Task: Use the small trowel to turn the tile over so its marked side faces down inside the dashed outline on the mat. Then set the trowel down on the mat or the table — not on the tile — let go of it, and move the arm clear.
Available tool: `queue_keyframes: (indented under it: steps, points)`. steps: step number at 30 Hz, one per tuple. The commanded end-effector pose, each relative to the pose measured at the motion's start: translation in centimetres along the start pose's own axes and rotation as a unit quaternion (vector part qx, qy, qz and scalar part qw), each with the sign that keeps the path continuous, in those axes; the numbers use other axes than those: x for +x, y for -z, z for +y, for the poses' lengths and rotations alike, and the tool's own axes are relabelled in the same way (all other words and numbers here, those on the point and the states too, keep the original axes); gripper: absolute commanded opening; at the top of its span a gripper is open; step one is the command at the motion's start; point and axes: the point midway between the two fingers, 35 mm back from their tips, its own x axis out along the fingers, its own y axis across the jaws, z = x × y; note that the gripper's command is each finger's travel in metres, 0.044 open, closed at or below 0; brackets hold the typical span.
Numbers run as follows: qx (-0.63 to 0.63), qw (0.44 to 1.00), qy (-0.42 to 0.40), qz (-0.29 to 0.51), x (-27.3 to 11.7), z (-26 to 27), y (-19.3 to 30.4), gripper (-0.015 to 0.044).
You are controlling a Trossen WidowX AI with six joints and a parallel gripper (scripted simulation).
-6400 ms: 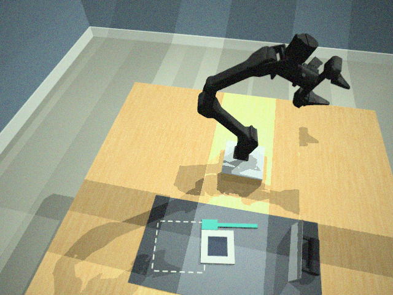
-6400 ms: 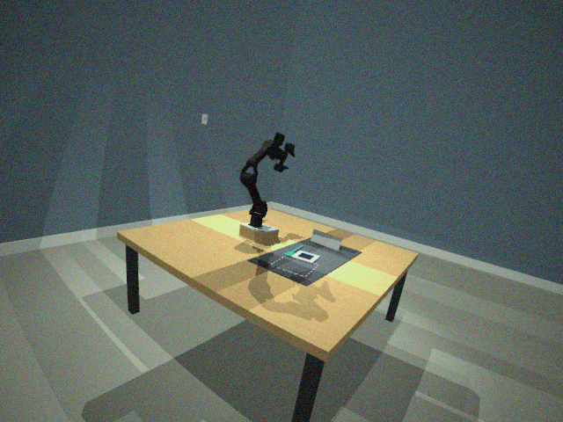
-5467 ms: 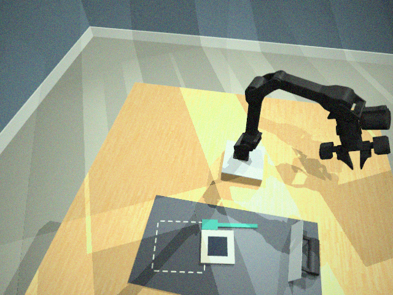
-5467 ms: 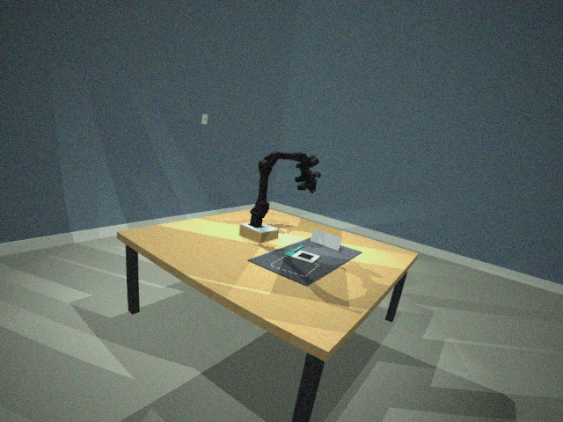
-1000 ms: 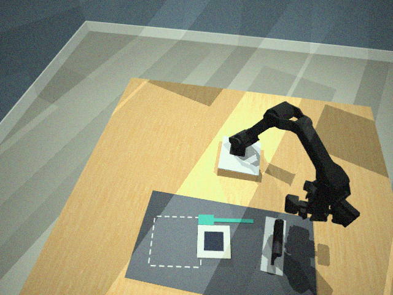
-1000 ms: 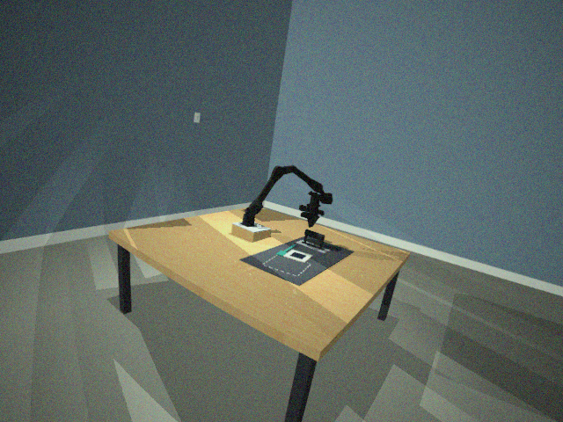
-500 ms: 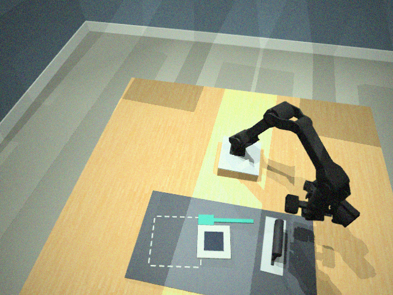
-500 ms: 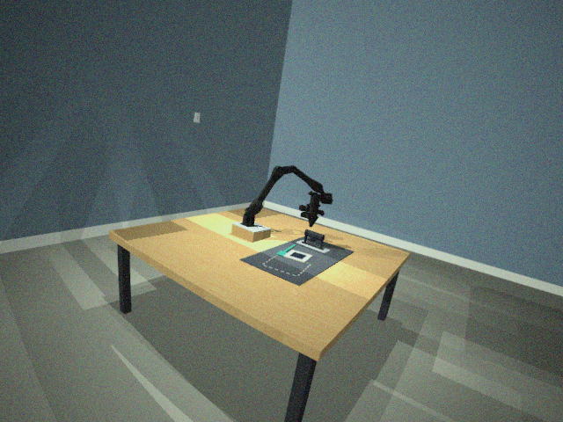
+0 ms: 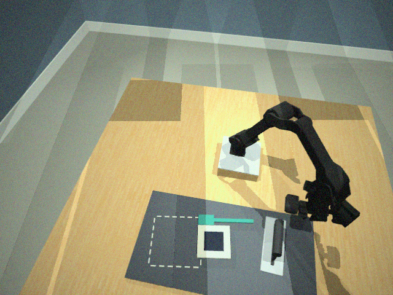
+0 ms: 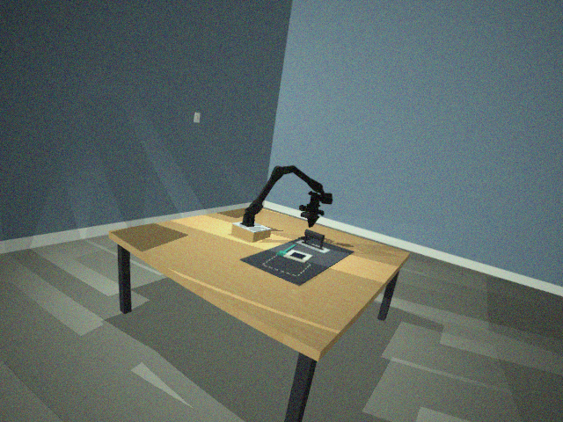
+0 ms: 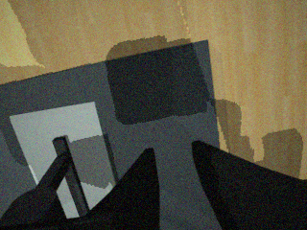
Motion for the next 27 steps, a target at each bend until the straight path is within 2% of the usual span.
queue_keyframes:
  steps: [1,14,18,27]
  points:
    - [0.000,1.000,0.000,0.000,0.00,0.00,0.00,0.0100]
    - [0.000,1.000,0.000,0.000,0.00,0.00,0.00,0.0100]
    - [0.000,1.000,0.000,0.000,0.00,0.00,0.00,0.0000]
    - [0.000,1.000,0.000,0.000,0.00,0.00,0.00,0.0000]
